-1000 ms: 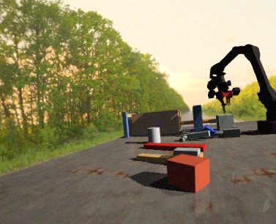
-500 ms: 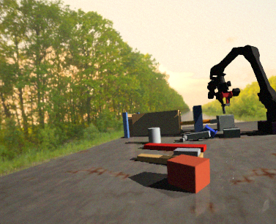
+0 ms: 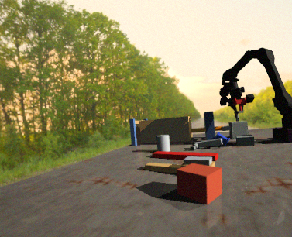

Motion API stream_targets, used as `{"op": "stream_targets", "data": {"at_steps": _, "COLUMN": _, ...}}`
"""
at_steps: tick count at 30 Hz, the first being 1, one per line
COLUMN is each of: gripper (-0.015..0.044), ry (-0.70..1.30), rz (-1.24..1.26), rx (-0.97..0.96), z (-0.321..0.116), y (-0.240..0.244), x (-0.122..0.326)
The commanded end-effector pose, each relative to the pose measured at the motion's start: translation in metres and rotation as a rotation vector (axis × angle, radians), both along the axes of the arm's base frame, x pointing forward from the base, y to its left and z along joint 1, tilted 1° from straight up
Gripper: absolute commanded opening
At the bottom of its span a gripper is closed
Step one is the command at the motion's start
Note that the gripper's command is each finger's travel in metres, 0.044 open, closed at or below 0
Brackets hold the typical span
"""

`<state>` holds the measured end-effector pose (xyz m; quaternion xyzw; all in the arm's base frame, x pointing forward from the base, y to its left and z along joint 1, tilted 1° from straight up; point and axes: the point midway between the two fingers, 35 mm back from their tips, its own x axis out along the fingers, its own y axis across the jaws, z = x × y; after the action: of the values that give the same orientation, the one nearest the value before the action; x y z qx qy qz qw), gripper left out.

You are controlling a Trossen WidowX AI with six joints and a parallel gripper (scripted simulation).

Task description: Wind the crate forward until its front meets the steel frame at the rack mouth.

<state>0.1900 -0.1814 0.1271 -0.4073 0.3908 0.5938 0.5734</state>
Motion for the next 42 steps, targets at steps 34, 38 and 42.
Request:
{"op": "stream_targets", "data": {"at_steps": 34, "gripper": 0.0000, "ry": -0.001, "rz": 0.001, "rx": 0.000, "z": -0.015, "y": 0.001, "x": -0.001}}
{"op": "stream_targets", "data": {"at_steps": 38, "gripper": 0.0000, "ry": -0.001, "rz": 0.001, "rx": 0.000, "z": -0.016, "y": 0.001, "x": -0.001}}
{"op": "stream_targets", "data": {"at_steps": 42, "gripper": 0.0000, "ry": -0.001, "rz": 0.001, "rx": 0.000, "z": -0.017, "y": 0.001, "x": -0.001}}
